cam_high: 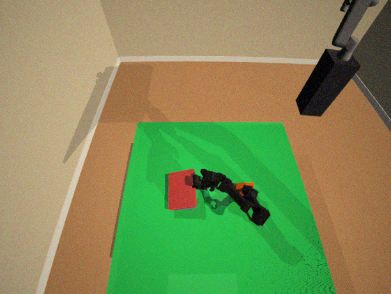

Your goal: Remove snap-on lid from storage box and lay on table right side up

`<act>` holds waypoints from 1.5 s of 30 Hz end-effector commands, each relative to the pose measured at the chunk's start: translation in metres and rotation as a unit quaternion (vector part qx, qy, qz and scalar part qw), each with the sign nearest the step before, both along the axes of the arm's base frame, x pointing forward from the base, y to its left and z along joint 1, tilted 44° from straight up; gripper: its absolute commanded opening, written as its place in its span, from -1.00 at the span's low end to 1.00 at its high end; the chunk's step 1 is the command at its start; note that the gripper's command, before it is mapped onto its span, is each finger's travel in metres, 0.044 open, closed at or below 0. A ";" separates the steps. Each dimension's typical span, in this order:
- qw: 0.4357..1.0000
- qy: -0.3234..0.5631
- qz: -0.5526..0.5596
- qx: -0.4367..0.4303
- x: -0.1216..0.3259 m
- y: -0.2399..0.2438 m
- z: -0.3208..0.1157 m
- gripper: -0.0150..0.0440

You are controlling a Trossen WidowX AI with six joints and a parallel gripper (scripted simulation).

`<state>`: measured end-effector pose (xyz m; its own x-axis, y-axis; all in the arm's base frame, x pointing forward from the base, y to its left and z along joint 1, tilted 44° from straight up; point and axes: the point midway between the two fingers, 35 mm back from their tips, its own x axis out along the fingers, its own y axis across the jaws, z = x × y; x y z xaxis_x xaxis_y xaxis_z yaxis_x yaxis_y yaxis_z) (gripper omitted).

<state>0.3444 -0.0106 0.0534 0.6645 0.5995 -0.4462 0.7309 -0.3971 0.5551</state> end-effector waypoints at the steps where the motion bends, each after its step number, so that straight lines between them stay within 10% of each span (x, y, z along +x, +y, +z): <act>1: 1.000 -0.009 -0.002 -0.004 0.005 -0.006 0.008 -0.49; 45: 1.000 -0.009 -0.002 -0.005 0.034 -0.041 0.050 -0.49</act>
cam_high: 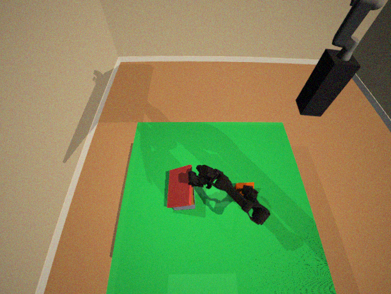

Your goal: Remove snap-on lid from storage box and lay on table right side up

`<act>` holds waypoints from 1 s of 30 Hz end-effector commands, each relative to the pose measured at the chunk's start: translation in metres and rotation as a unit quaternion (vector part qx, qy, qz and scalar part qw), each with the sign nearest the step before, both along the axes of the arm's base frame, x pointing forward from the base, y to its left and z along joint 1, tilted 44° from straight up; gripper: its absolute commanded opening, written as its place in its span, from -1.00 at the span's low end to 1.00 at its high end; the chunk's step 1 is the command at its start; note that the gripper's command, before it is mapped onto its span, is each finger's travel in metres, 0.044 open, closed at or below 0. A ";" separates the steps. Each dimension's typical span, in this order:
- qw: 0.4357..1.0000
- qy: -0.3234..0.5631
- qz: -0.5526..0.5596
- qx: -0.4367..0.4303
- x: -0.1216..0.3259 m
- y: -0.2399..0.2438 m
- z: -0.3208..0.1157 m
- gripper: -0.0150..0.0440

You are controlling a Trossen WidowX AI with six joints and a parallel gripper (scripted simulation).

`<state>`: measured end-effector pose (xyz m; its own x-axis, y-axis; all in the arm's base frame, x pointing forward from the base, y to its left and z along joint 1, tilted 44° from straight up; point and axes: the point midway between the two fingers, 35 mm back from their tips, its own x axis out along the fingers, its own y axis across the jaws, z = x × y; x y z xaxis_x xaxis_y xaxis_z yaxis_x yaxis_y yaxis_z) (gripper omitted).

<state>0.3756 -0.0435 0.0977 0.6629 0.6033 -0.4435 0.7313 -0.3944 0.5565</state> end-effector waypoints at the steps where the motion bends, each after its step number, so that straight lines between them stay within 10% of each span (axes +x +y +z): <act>1: 1.000 -0.008 -0.004 -0.006 0.003 -0.009 0.007 -0.49; 30: 1.000 -0.007 -0.004 -0.006 0.008 -0.035 0.034 -0.49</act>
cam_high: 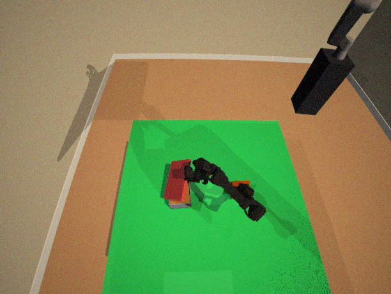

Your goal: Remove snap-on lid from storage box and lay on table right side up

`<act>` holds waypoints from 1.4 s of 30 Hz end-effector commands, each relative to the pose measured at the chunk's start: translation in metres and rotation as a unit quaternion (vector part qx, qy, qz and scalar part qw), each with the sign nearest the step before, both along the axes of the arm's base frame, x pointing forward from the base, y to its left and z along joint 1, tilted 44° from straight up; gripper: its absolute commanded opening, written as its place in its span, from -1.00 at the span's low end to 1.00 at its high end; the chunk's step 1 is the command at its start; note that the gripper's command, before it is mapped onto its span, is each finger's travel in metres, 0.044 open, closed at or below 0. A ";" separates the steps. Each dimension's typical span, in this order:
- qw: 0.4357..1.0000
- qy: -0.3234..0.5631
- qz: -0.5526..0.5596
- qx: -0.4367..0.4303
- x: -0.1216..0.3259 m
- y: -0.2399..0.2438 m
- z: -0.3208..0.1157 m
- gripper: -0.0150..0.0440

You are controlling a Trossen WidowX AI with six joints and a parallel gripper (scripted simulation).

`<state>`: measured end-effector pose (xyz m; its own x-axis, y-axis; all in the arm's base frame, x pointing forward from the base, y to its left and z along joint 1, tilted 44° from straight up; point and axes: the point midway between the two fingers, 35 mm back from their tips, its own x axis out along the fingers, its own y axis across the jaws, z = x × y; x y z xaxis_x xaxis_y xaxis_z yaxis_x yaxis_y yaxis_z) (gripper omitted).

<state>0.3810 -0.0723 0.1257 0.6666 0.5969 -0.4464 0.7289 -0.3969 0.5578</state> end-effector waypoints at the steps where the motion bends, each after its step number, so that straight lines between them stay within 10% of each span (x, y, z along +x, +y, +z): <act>1: 1.000 -0.008 -0.001 -0.004 0.002 -0.007 0.007 -0.49; 42: 1.000 -0.007 -0.001 -0.003 -0.012 0.040 0.052 -0.49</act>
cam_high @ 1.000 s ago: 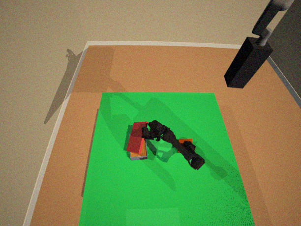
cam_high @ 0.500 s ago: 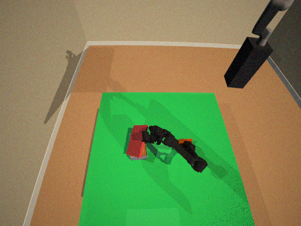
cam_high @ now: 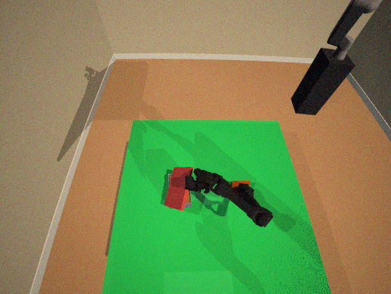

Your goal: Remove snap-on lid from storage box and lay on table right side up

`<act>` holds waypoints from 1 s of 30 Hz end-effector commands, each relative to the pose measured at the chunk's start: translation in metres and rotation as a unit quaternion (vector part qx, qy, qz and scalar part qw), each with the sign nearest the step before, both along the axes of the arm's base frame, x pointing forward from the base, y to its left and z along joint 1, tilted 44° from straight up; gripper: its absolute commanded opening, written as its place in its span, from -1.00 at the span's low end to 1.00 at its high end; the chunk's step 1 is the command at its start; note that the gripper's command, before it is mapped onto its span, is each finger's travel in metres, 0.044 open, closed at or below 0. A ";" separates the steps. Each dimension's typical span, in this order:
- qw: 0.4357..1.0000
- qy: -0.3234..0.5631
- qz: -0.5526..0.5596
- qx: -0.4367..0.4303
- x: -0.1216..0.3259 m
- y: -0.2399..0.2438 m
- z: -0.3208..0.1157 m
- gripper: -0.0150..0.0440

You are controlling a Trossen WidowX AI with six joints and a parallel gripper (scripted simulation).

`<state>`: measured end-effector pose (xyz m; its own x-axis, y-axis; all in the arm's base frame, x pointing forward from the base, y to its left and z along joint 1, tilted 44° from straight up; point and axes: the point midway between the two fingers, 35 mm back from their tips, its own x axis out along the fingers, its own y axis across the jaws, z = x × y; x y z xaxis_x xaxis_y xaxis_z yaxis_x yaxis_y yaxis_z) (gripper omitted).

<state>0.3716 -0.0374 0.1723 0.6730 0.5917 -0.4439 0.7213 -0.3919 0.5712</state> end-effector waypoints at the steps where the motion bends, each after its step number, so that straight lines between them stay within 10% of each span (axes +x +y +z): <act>1: 1.000 0.000 0.000 0.002 -0.003 0.006 0.007 -0.49; 30: 1.000 0.000 0.000 0.004 -0.014 0.047 0.047 -0.49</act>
<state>0.3595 0.0048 0.2114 0.6696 0.5938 -0.4461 0.7255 -0.3944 0.5640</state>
